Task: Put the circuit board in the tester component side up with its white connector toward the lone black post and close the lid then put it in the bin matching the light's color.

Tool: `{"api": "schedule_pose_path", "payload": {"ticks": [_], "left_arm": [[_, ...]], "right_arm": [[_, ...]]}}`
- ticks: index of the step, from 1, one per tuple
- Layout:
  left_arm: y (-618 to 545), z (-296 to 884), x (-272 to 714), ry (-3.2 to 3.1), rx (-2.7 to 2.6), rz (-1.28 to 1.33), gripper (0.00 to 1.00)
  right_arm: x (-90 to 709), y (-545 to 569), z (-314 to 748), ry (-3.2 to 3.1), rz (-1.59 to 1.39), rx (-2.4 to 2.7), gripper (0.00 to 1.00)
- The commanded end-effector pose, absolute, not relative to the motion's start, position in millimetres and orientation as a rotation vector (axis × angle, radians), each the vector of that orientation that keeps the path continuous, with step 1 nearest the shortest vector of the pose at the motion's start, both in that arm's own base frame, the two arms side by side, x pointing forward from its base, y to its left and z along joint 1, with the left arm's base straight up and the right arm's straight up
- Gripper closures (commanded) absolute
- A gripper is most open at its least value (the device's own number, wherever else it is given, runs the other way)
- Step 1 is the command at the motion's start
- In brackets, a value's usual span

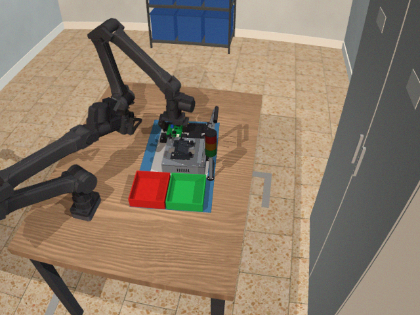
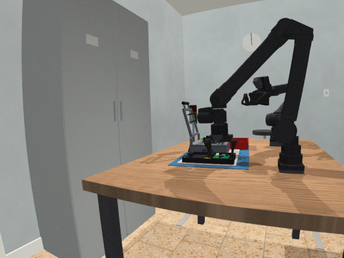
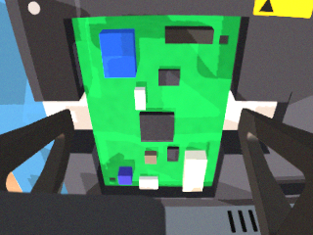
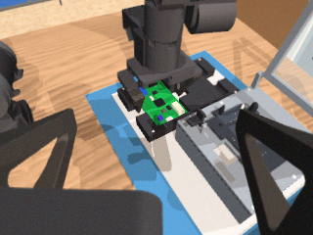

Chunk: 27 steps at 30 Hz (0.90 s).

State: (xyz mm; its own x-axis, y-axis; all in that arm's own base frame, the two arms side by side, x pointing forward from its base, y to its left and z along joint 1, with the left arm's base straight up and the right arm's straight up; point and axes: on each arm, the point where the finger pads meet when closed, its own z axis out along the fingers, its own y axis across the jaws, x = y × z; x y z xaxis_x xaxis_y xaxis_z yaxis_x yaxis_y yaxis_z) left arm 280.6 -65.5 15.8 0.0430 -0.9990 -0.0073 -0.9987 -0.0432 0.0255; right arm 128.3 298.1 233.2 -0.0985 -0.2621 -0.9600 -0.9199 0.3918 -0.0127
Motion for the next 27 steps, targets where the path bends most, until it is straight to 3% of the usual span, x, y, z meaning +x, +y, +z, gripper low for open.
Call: {"api": "schedule_pose_path", "payload": {"ticks": [1,17,18,27], "left_arm": [[-66.4,21.2,294.6,-2.16,2.293,0.024,0.02],[-66.4,13.8,294.7,-2.16,2.293,0.024,0.02],[-66.4,13.8,294.7,-2.16,2.293,0.024,0.09],[-67.6,13.7,291.9,-2.164,2.283,0.01,0.19]], "right_arm": [[130.4,299.5,239.5,1.609,0.798,-1.055,0.0],[130.4,299.5,239.5,1.609,0.798,-1.055,0.0],[130.4,299.5,239.5,1.609,0.798,-1.055,0.0],[130.4,299.5,239.5,1.609,0.798,-1.055,0.0]]}}
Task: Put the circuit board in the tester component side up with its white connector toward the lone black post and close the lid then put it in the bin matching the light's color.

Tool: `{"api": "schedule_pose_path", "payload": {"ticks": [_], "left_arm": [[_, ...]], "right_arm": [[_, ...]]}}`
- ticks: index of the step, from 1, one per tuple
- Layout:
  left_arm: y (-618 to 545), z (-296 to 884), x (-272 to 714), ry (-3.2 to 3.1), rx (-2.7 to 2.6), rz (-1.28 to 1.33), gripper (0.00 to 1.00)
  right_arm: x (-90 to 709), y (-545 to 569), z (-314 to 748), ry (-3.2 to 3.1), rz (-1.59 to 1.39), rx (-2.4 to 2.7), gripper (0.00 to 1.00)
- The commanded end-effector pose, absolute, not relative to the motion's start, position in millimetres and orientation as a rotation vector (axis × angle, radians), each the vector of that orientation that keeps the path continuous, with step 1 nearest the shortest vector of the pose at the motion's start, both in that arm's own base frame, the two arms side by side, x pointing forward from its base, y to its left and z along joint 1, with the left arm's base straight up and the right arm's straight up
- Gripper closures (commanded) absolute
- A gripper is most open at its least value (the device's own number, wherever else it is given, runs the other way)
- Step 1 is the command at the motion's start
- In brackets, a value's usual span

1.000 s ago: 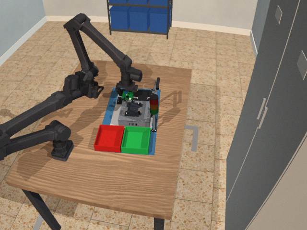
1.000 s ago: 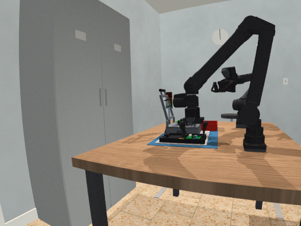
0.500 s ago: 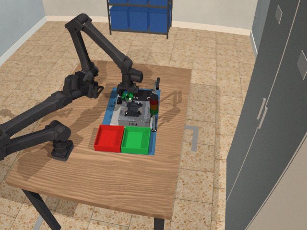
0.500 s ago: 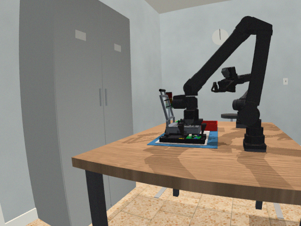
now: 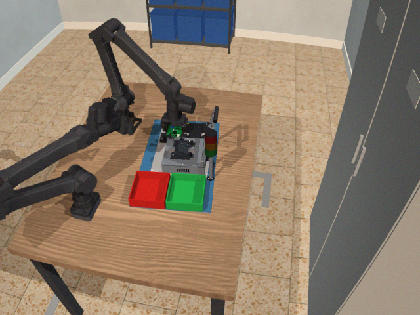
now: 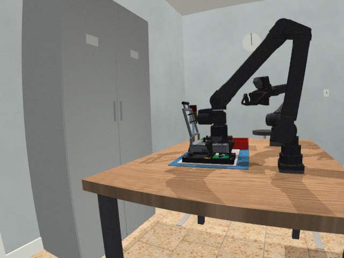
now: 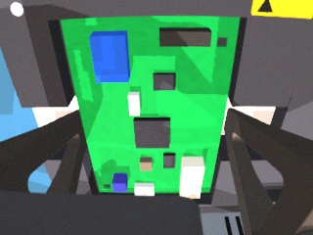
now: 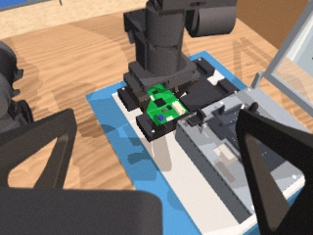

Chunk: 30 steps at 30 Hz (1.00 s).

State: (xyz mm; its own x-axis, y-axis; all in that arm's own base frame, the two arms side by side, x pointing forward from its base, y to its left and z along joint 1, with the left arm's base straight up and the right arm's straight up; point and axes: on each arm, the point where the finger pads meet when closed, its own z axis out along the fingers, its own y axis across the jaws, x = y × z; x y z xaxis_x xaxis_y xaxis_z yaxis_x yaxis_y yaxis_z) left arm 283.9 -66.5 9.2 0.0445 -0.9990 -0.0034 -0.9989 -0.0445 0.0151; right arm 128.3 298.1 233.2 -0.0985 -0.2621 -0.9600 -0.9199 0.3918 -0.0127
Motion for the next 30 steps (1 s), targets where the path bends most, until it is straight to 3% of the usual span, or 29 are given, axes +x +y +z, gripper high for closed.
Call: {"api": "schedule_pose_path", "payload": {"ticks": [1,10,14,18,30], "left_arm": [[-67.6,13.7,291.9,-2.164,2.283,0.01,0.21],[-67.4,18.0,295.1,-2.161,2.302,0.044,0.31],[-67.6,13.7,290.8,-2.164,2.283,0.01,0.76],[-68.6,31.8,299.4,-2.162,2.302,0.045,0.32],[-68.5,119.7,293.7,-2.165,2.3,0.046,0.32]], "right_arm": [[130.4,299.5,239.5,1.609,0.798,-1.055,0.0],[130.4,299.5,239.5,1.609,0.798,-1.055,0.0],[130.4,299.5,239.5,1.609,0.798,-1.055,0.0],[130.4,299.5,239.5,1.609,0.798,-1.055,0.0],[130.4,299.5,239.5,1.609,0.798,-1.055,0.0]]}}
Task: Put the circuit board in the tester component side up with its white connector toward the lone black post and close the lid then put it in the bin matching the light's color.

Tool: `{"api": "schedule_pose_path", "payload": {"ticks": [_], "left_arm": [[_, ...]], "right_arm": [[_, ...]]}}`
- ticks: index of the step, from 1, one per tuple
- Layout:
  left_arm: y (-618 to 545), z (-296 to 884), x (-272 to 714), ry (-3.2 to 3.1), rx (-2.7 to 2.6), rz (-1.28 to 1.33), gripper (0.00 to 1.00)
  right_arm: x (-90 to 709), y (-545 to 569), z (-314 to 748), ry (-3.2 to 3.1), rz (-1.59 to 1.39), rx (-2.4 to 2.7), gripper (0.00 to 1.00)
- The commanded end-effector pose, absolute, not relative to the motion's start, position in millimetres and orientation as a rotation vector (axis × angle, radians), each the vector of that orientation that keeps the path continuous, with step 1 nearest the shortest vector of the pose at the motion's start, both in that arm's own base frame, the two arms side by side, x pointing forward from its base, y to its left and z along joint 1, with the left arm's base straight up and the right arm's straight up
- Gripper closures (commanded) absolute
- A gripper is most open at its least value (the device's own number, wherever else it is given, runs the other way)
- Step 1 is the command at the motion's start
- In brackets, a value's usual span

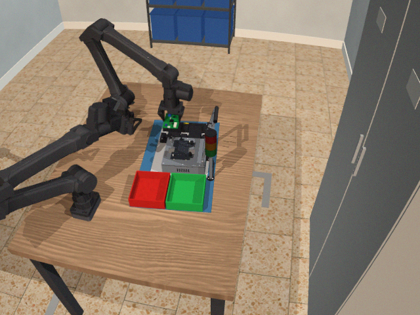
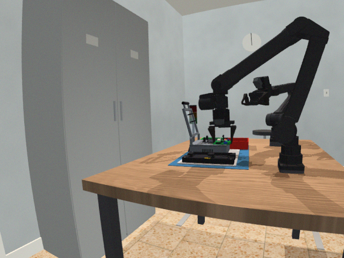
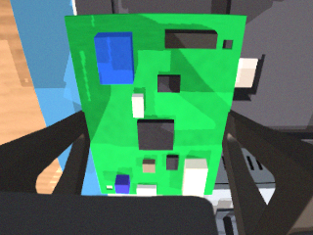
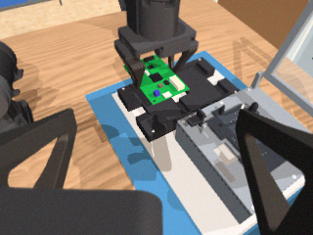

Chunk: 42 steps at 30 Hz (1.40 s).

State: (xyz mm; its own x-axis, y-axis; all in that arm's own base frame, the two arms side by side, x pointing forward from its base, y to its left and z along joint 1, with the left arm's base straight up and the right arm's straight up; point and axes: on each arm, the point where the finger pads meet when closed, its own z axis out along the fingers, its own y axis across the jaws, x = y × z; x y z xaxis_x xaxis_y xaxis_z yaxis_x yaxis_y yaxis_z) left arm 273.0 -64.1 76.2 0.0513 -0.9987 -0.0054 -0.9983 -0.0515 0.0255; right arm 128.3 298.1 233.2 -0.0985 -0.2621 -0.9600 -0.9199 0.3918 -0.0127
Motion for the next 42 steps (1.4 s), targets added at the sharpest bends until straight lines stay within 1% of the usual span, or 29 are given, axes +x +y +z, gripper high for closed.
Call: {"api": "schedule_pose_path", "payload": {"ticks": [1,5,9,11,15,25,29,42], "left_arm": [[-68.4,124.2,293.4,-2.165,2.3,0.046,0.32],[-71.8,125.4,294.3,-2.232,2.228,0.032,0.32],[-82.2,125.4,297.9,-2.417,2.011,0.032,0.32],[-82.2,125.4,297.9,-2.417,2.011,0.032,0.32],[-98.5,131.7,304.8,-2.643,1.705,0.058,0.32],[-118.6,135.2,316.5,-2.966,1.081,0.051,0.32],[-118.7,135.6,319.8,-3.007,0.966,0.05,0.32],[-151.4,138.3,331.8,-3.167,0.029,0.035,0.32]], "right_arm": [[130.4,299.5,239.5,1.609,0.798,-1.055,0.0],[135.5,301.3,252.2,1.616,0.8,-1.032,0.0],[140.6,293.5,264.4,1.635,0.78,-1.016,0.0],[140.6,293.5,264.4,1.635,0.78,-1.016,0.0],[153.4,279.2,284.1,1.698,0.724,-0.992,0.0],[168.1,247.1,318.0,1.802,0.631,-0.943,0.0],[170.1,242.6,320.6,1.825,0.614,-0.939,0.0],[171.0,205.5,351.6,1.905,0.543,-0.884,0.0]]}}
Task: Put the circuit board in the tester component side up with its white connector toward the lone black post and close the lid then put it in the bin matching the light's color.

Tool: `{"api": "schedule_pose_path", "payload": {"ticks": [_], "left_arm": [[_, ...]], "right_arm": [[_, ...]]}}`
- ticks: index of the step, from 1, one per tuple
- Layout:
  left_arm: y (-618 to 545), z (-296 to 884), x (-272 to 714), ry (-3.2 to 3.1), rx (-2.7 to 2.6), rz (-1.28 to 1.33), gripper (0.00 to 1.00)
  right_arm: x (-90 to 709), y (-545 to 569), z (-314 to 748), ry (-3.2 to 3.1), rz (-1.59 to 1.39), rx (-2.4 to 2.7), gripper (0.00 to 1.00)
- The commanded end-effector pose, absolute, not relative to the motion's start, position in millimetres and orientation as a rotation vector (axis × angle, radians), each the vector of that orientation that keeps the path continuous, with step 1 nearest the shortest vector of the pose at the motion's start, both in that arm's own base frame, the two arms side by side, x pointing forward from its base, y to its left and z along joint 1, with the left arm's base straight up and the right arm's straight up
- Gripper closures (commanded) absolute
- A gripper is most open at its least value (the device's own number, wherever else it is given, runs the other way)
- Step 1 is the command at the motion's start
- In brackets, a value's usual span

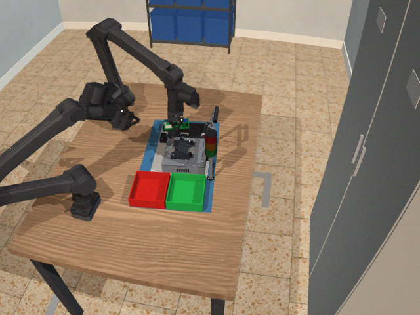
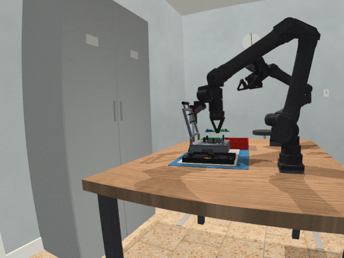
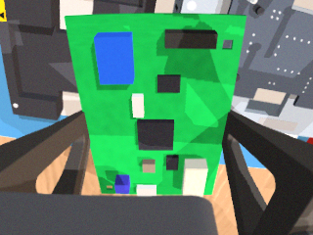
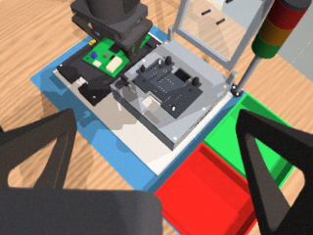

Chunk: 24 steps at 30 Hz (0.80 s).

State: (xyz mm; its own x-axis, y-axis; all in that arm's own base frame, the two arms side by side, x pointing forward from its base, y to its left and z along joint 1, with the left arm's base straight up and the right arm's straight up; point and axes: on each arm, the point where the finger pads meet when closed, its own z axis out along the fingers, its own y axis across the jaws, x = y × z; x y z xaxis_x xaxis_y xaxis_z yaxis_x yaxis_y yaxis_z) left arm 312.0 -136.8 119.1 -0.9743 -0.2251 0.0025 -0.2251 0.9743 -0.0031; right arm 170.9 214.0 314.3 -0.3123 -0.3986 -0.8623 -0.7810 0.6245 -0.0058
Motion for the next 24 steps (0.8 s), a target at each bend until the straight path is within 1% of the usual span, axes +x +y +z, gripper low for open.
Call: {"api": "schedule_pose_path", "payload": {"ticks": [1,4,17,21,24], "left_arm": [[-153.6,138.4,332.6,-3.168,-0.039,0.033,0.32],[-151.6,138.5,335.0,-3.167,-0.093,0.032,0.32],[-187.4,139.5,344.0,-2.996,-1.047,0.012,0.32],[-187.9,139.6,347.3,-2.953,-1.164,0.009,0.32],[-201.0,138.7,347.6,-2.84,-1.413,0.004,0.32]], "right_arm": [[170.7,203.4,353.4,1.908,0.54,-0.88,0.0],[171.9,203.5,351.9,1.921,0.534,-0.882,0.0],[169.7,188.2,363.4,1.952,0.507,-0.859,0.0],[169.7,189.5,366.0,1.941,0.513,-0.858,0.0],[169.6,189.1,364.7,1.945,0.511,-0.858,0.0]]}}
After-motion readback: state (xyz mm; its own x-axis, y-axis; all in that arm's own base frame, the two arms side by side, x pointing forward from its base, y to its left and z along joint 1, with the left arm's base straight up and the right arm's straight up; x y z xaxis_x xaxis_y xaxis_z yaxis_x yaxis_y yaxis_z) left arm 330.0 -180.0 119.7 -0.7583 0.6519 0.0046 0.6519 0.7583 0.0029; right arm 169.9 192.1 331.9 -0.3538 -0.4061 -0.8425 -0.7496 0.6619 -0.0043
